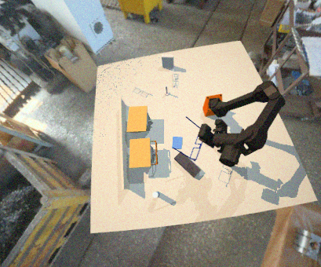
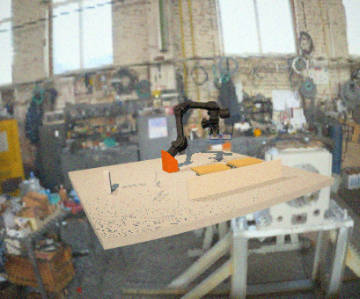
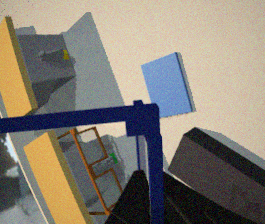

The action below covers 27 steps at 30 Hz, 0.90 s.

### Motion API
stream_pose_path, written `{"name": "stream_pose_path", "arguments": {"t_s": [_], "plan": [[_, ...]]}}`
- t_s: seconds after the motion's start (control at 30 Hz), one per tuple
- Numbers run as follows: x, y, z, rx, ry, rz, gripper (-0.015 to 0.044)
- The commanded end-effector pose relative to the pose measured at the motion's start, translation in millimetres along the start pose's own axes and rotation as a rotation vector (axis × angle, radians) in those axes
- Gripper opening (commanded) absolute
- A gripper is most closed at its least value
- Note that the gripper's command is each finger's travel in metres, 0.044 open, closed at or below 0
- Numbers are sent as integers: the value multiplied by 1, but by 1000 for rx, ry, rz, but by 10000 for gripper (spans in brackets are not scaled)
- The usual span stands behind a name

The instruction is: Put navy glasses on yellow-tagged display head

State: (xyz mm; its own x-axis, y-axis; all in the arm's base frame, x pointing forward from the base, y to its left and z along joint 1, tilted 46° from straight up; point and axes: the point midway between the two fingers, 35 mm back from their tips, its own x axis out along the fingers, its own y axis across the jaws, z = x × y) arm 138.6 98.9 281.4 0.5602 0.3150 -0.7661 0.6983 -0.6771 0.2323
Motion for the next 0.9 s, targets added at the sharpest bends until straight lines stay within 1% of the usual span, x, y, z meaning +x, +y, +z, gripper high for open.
{"name": "stream_pose_path", "arguments": {"t_s": [0.0, 0.47, 0.87], "plan": [[6, 1, 0, -26, -25, -8, 0], [67, 15, 10, -227, -232, -147, 0], [113, 34, 34, -336, -316, -339, 0]]}}
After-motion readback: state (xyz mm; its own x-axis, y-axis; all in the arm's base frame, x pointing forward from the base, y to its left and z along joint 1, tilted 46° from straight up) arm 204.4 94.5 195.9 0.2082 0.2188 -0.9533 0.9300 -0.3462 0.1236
